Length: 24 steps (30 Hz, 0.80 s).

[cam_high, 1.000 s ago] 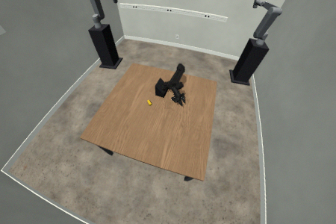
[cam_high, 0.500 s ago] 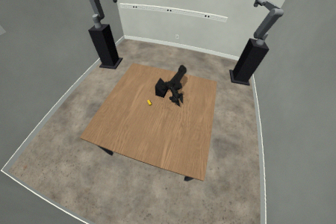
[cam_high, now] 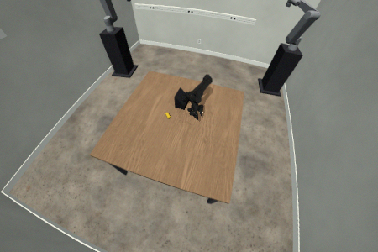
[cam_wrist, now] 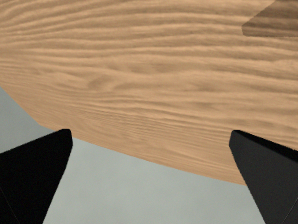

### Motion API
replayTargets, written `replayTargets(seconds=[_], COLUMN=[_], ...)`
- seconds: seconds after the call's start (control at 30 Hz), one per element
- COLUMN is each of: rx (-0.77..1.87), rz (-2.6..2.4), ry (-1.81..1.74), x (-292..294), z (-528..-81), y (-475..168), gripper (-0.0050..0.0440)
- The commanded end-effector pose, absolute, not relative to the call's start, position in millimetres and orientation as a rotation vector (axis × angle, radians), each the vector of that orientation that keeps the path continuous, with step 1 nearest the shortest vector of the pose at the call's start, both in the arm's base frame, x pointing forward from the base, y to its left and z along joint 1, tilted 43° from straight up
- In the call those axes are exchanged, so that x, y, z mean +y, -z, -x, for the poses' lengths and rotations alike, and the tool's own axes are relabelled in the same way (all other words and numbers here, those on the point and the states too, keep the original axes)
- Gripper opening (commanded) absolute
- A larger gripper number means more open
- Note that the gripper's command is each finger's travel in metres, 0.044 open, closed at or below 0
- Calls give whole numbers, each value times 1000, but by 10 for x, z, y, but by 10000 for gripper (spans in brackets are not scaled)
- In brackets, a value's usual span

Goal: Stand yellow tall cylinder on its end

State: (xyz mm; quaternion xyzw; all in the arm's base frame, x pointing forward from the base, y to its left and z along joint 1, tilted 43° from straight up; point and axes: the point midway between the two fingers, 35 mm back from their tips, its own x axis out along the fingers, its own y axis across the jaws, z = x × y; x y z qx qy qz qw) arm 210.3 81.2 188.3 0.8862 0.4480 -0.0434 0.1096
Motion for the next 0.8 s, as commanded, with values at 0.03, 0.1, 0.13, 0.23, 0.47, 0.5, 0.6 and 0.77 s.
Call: replayTargets(seconds=[0.03,0.1,0.13,0.23,0.47,0.5,0.6,0.77], rx=[1311,1316,1324,1327,1336,1339,1341,1343], rz=[-2575,-2567,-2558,-2550,-2512,-2496,-2459,-2357], ry=[208,250,291,336,490,547,673,948], x=[745,715,687,653,541,499,404,184], z=[-2139,-2142,-2139,-2146,-2166,-2173,-2189,-2217], y=[-1857,-1812,-1769,-1720,-1547,-1484,-1341,-1027], gripper=[440,440,440,440,440,440,440,440])
